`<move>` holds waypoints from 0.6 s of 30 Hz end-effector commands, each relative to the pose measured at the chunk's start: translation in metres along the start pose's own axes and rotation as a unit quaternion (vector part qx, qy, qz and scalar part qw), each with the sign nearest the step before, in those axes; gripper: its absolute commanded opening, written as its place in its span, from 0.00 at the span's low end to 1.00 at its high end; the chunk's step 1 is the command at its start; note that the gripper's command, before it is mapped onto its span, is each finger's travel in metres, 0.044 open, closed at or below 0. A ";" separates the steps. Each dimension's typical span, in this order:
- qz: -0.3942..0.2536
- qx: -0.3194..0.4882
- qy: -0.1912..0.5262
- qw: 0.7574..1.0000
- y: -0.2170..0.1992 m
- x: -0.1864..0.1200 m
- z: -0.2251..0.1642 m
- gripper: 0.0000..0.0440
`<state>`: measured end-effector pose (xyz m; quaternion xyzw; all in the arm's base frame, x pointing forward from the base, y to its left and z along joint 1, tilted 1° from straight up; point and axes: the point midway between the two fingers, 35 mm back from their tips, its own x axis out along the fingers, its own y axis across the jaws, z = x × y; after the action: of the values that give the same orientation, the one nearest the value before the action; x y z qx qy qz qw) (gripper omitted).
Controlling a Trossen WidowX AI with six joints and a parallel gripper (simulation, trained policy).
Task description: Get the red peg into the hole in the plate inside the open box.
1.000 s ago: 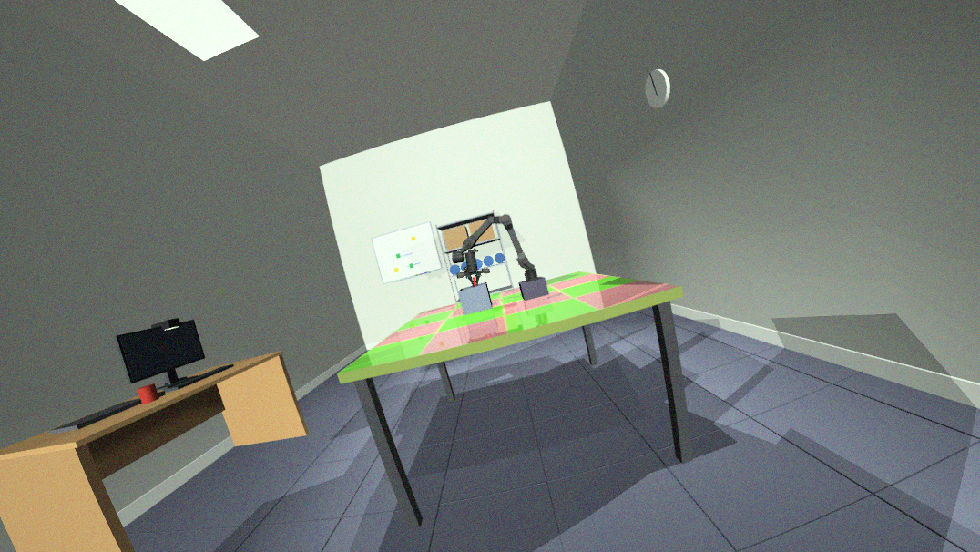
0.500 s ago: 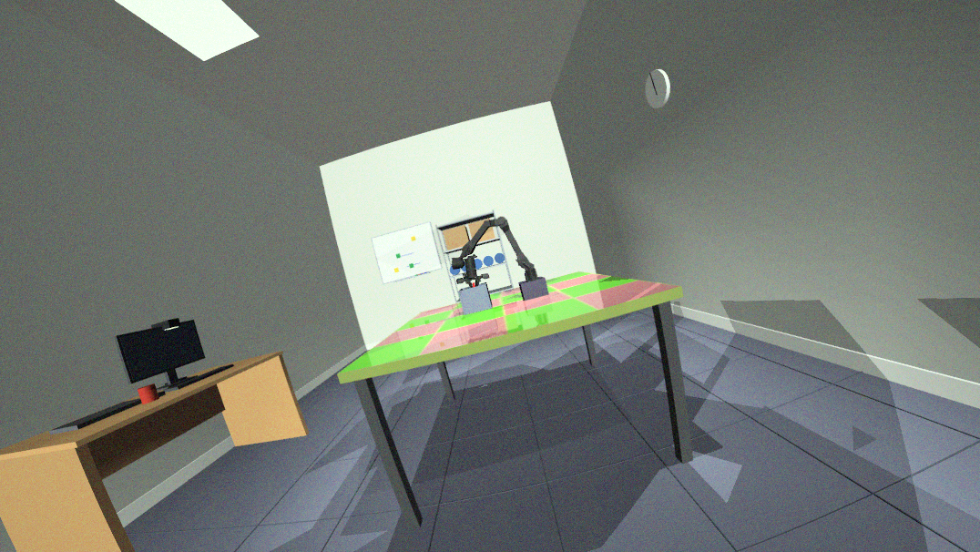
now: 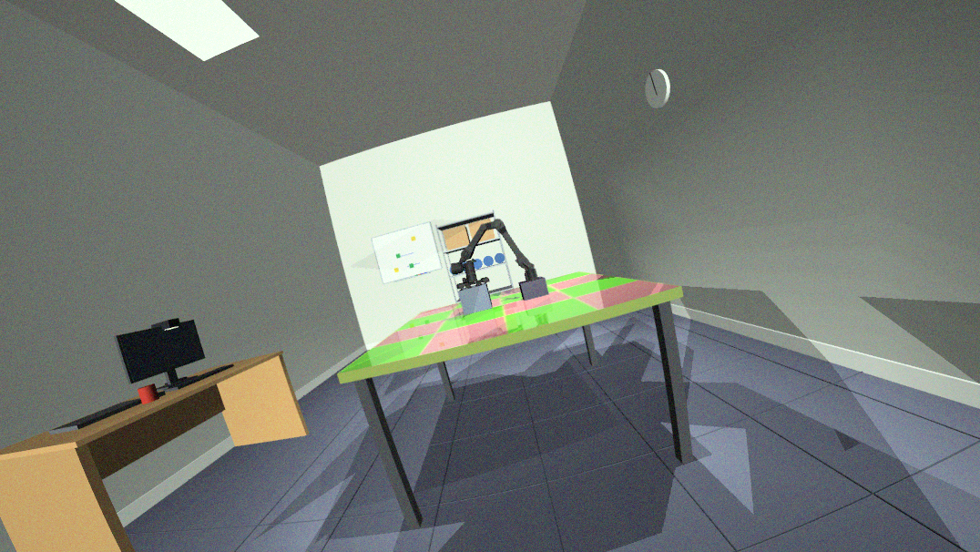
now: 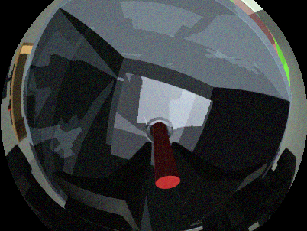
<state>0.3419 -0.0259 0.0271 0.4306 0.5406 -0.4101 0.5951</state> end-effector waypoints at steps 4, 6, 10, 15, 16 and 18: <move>-0.012 -0.003 0.028 1.000 0.000 0.002 -0.002 0.26; -0.010 0.003 0.042 0.999 0.001 -0.001 -0.001 0.30; -0.008 0.008 0.064 0.998 0.005 -0.007 0.001 0.34; -0.001 0.016 0.088 0.996 0.008 -0.015 0.005 0.37; 0.001 0.018 0.093 0.996 0.008 -0.017 0.006 0.38; 0.004 0.020 0.101 0.995 0.009 -0.020 0.007 0.39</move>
<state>0.3498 -0.0284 0.0457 0.4762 0.5815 -0.3791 0.5398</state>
